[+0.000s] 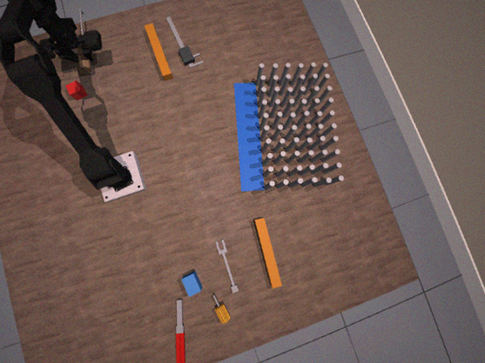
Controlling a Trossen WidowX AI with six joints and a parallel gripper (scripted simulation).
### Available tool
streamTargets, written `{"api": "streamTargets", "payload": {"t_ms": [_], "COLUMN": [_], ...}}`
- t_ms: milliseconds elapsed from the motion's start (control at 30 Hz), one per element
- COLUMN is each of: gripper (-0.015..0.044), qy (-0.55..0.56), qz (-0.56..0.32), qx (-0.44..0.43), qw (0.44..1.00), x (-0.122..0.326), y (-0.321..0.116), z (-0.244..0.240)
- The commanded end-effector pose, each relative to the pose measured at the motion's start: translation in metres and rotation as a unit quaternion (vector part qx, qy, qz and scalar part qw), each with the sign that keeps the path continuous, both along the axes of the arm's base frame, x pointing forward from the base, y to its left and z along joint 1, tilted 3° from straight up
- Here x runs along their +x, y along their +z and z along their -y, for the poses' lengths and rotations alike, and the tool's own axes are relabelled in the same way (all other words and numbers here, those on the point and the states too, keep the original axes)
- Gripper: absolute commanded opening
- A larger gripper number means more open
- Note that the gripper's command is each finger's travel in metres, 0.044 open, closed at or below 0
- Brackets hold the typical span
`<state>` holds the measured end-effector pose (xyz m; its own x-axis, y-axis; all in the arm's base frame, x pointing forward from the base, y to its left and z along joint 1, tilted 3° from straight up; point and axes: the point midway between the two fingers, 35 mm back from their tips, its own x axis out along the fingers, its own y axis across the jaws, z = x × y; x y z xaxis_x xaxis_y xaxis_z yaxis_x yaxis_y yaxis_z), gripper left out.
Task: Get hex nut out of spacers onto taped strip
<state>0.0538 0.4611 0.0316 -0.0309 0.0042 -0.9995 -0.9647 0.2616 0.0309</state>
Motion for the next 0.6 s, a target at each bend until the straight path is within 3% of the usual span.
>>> {"api": "streamTargets", "payload": {"t_ms": [0,467,567], "gripper": [0.0,0.0,0.0079], "qy": [0.0,-0.001,0.001], "qz": [0.001,0.0,0.0], "qx": [0.001,0.0,0.002], "qw": [1.0,1.0,1.0], "x": [0.0,-0.001,-0.001], "y": [-0.006,-0.023,-0.019], "z": [0.0,0.001,0.0]}}
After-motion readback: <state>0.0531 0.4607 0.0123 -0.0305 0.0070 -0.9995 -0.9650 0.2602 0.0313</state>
